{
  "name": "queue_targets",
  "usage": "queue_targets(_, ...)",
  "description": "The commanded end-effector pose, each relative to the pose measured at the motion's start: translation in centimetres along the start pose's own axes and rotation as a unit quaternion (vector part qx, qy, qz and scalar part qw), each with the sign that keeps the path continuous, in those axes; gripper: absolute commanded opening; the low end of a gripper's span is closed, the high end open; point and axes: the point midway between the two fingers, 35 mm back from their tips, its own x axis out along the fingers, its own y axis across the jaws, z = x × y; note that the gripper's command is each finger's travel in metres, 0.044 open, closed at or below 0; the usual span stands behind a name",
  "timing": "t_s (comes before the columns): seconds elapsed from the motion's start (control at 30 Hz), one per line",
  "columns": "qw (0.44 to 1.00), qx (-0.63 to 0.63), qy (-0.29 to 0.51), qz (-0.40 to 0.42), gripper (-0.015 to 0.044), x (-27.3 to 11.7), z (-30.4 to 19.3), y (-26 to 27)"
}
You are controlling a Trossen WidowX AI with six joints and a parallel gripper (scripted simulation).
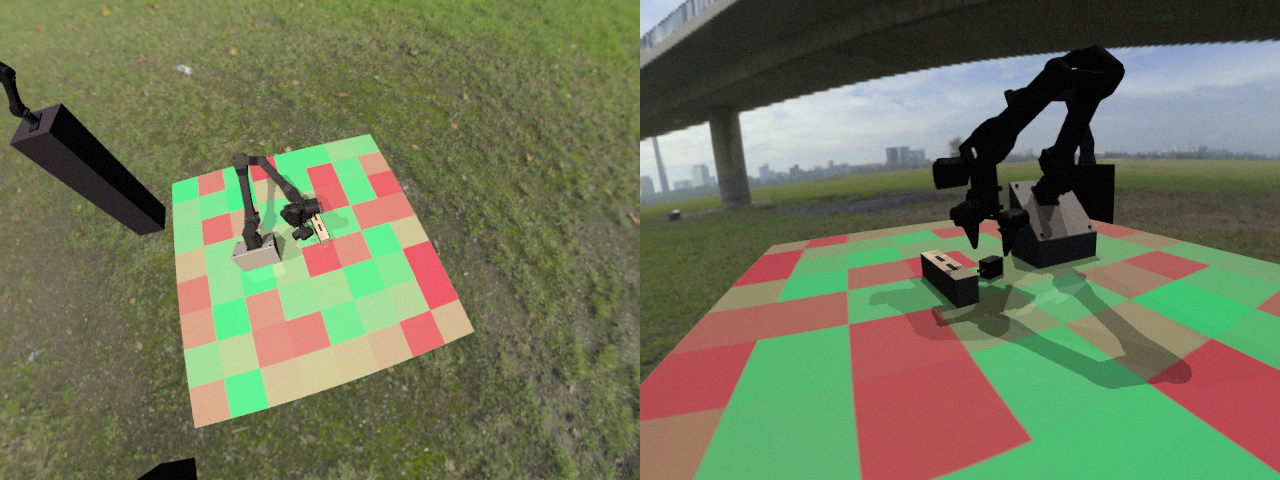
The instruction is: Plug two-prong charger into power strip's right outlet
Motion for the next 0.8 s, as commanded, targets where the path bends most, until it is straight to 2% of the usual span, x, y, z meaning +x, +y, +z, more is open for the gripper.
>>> queue_targets(0.0, 1.0, 0.004, 0.003, 0.004, 0.044, 0.6, -0.1, 0.1)
queue_targets(0.77, 1.0, 0.004, 0.002, 0.005, 0.044, 4.3, 0.1, 0.2)
